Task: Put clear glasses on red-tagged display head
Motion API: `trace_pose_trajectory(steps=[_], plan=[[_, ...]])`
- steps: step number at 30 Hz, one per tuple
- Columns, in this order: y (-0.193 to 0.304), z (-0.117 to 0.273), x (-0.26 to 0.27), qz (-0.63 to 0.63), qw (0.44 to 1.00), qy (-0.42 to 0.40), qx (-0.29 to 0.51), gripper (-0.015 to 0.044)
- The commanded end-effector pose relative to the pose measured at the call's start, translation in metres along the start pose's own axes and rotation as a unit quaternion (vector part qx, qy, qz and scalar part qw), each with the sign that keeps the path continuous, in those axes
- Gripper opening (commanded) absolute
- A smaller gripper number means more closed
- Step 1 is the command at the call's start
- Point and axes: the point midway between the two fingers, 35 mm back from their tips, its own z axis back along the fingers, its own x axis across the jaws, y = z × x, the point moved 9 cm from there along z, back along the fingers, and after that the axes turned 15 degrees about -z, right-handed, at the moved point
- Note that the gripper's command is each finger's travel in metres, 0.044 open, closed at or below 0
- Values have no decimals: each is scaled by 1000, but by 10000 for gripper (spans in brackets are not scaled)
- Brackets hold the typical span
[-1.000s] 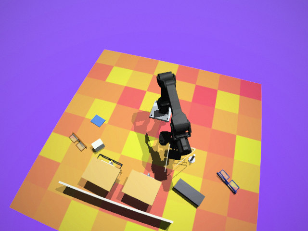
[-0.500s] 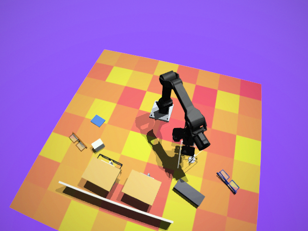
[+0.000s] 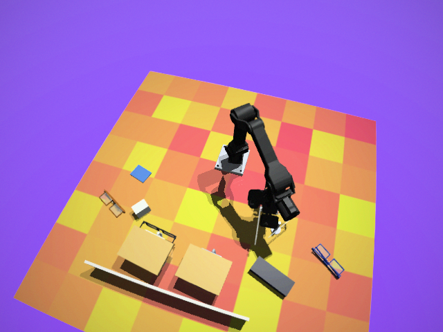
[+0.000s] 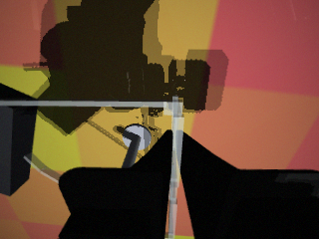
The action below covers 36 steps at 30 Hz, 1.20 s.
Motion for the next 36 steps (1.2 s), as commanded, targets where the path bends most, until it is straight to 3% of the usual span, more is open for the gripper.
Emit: trace_pose_trajectory(steps=[1,36], plan=[[-1,-15,-1,0,1000,-1,-2,0],[-20,-16,-9,0,1000,-1,-3,0]])
